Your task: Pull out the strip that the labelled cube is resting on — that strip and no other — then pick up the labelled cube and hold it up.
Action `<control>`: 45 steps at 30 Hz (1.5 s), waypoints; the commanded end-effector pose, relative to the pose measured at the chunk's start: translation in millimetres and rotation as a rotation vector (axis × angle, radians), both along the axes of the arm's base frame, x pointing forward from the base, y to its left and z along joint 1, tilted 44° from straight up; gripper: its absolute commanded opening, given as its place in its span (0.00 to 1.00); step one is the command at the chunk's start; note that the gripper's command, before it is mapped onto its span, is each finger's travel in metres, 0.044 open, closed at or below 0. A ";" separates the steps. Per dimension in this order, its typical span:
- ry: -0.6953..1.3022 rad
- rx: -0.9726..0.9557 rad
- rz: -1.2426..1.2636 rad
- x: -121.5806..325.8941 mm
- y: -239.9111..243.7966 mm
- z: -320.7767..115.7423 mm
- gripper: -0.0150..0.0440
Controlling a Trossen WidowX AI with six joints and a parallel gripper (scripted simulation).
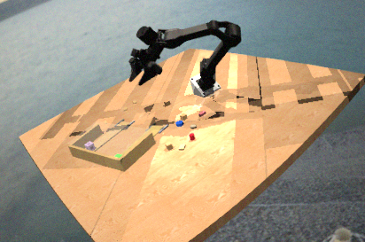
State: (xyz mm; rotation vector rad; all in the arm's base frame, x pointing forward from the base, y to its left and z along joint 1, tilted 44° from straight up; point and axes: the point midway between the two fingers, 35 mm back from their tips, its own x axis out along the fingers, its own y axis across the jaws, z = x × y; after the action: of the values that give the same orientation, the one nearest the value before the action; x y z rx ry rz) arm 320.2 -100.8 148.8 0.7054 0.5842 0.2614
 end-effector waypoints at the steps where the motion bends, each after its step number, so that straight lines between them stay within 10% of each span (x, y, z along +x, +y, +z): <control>1: -0.036 0.011 0.024 -7.8 -4.6 -4.2 0.93; 18: -0.036 0.011 0.024 -7.8 -4.6 -4.2 0.93; 33: 0.236 -0.120 0.301 71.2 -34.6 -56.9 0.26; 45: 0.444 -0.182 0.709 100.1 -21.0 -135.3 0.25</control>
State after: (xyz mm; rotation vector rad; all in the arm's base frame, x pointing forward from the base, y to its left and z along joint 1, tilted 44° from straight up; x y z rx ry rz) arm 416.9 -127.4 33.1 0.4020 1.1885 0.6255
